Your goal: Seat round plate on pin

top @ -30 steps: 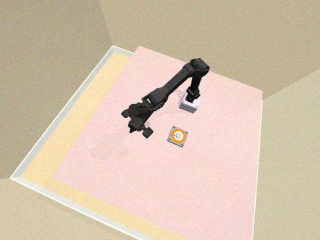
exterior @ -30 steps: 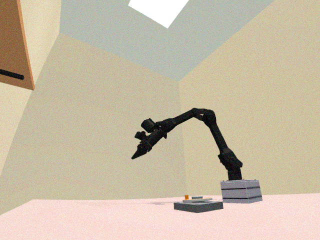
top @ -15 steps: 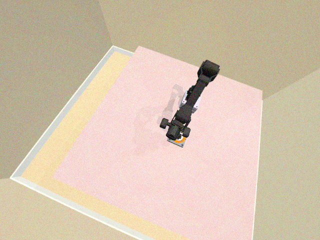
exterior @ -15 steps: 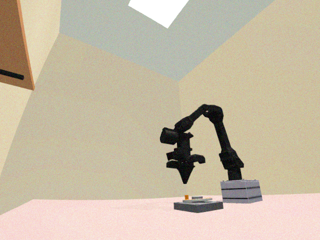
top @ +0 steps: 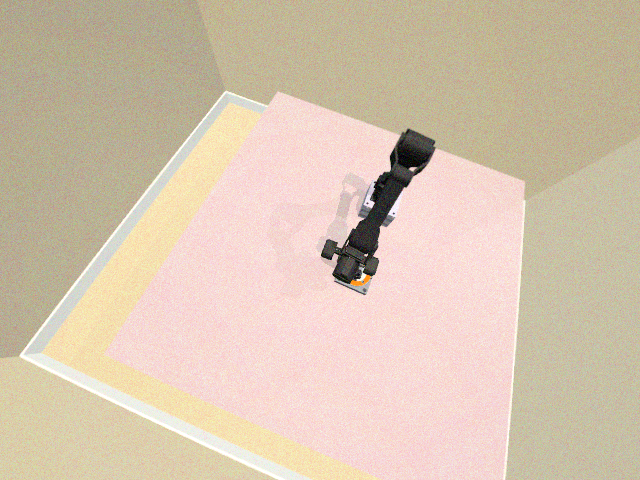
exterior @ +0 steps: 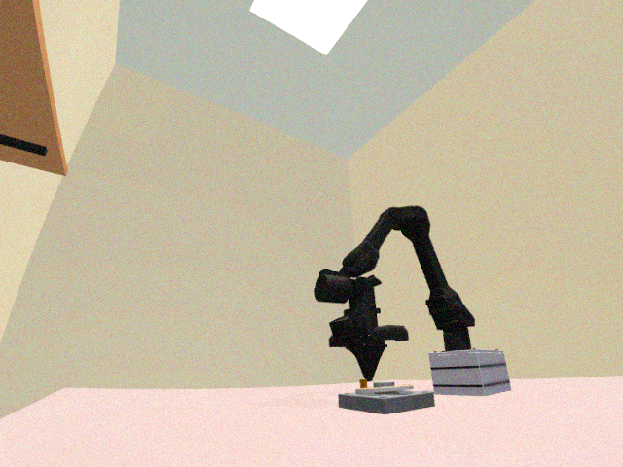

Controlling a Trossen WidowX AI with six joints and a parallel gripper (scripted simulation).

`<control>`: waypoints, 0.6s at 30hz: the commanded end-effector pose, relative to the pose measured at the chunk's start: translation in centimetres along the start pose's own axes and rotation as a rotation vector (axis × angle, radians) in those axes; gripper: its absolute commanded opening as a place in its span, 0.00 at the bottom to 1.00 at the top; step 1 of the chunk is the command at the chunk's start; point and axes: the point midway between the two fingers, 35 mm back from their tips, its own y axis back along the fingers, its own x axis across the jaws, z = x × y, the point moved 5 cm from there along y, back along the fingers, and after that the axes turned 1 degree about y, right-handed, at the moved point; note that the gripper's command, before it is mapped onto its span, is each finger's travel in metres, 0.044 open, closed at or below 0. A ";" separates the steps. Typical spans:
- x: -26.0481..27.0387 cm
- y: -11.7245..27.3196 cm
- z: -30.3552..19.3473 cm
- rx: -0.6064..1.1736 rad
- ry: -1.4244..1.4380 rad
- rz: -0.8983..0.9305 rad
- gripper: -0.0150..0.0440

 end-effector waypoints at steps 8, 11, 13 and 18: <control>-0.1 -0.4 0.6 -0.003 -0.003 -0.007 0.25; -0.2 -0.4 1.0 -0.004 -0.003 -0.007 0.25; -0.2 -0.4 1.3 -0.004 -0.003 -0.007 0.25; -0.1 -0.4 1.8 -0.004 -0.003 -0.007 0.25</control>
